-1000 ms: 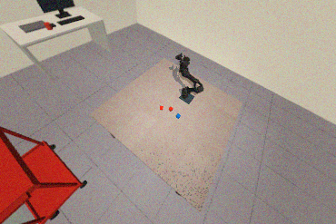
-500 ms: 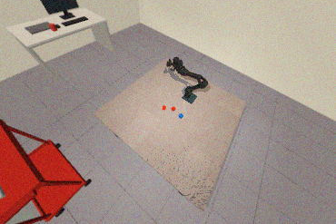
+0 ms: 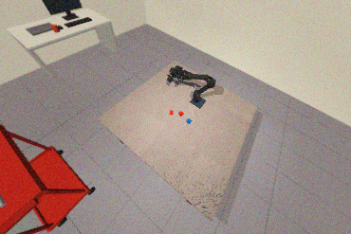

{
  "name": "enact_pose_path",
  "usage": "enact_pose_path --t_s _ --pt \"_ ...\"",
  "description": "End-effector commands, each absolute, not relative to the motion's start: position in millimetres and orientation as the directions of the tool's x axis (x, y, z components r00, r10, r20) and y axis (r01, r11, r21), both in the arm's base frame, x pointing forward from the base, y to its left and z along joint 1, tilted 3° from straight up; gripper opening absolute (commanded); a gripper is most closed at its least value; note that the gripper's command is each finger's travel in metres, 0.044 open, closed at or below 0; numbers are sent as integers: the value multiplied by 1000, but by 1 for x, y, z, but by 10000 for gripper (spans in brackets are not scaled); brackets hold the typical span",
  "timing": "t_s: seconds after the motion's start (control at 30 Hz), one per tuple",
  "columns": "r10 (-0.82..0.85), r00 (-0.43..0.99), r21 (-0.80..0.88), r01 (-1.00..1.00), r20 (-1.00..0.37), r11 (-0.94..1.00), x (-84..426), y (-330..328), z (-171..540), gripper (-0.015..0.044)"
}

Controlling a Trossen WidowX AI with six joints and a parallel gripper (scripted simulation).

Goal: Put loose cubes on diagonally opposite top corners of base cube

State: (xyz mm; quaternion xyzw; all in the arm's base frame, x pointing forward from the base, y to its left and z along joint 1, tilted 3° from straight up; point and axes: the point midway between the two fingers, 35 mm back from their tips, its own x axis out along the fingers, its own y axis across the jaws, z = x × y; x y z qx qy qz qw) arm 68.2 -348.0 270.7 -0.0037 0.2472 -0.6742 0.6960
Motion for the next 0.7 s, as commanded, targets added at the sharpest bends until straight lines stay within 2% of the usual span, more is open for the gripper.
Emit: enact_pose_path --t_s 0.0,0.37,0.67 --pt "-893 95 -442 843 -439 307 113 -336 255 265" --pt "-690 300 -564 411 -658 716 202 -279 218 265" --pt "-470 358 -528 -80 -807 845 251 -211 194 265"
